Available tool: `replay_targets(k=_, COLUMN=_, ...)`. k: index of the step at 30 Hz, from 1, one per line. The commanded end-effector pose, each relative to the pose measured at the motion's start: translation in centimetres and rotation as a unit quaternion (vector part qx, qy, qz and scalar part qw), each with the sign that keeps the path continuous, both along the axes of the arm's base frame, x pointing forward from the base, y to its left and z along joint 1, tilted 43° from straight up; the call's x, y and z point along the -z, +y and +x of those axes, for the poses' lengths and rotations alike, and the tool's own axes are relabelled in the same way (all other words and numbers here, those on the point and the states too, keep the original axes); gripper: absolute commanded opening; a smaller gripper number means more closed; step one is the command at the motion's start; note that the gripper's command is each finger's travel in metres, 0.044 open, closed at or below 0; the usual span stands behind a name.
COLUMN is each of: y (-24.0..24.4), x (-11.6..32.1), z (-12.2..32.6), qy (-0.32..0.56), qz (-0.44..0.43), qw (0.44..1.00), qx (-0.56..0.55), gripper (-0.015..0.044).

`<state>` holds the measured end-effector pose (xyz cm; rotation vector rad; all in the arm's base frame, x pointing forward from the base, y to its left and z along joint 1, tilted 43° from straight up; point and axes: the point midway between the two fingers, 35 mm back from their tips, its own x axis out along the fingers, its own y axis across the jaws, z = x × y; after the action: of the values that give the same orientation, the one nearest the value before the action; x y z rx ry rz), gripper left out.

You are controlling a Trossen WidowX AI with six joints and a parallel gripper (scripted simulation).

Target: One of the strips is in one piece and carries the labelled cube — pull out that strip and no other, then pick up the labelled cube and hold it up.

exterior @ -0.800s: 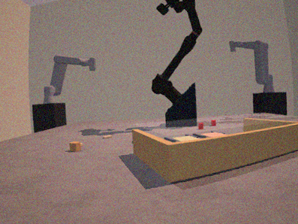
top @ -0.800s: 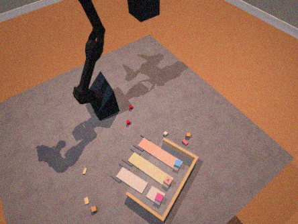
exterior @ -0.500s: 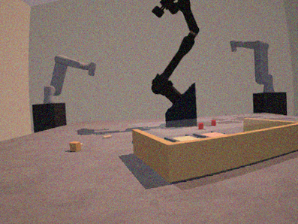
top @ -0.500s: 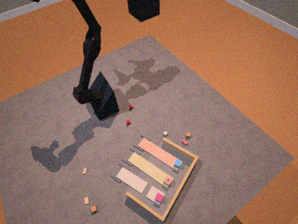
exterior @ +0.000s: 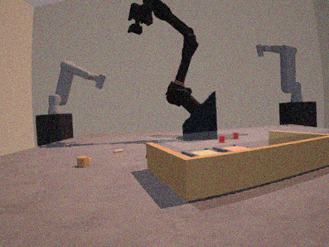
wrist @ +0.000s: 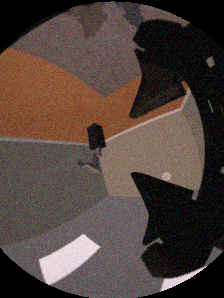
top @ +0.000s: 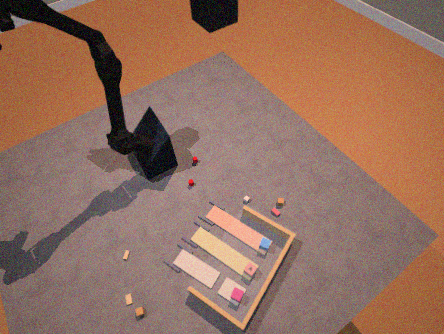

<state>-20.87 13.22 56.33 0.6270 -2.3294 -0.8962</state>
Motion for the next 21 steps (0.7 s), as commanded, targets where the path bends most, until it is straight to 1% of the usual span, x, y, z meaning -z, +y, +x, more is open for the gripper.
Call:
replay_targets(k=1, y=-4.8, x=-1.1, z=1.0, qy=0.049, qz=0.052, qw=0.997, qx=-0.032, gripper=0.04)
replay_targets(k=7, y=-14.4, x=-2.4, z=5.1, qy=0.141, qz=0.143, qw=0.975, qx=-0.093, gripper=0.04)
replay_targets(k=12, y=-21.4, x=-2.4, z=10.6, qy=0.224, qz=0.187, qw=0.944, qx=-0.153, gripper=0.04)
replay_targets(k=14, y=-23.6, x=-2.1, z=13.0, qy=0.255, qz=0.2, qw=0.93, qx=-0.173, gripper=0.04)
replay_targets(k=17, y=-25.5, x=-1.6, z=15.4, qy=0.288, qz=0.215, qw=0.913, qx=-0.191, gripper=0.04)
replay_targets(k=21, y=-29.2, x=0.3, z=21.5, qy=0.372, qz=0.253, qw=0.865, qx=-0.223, gripper=0.04)
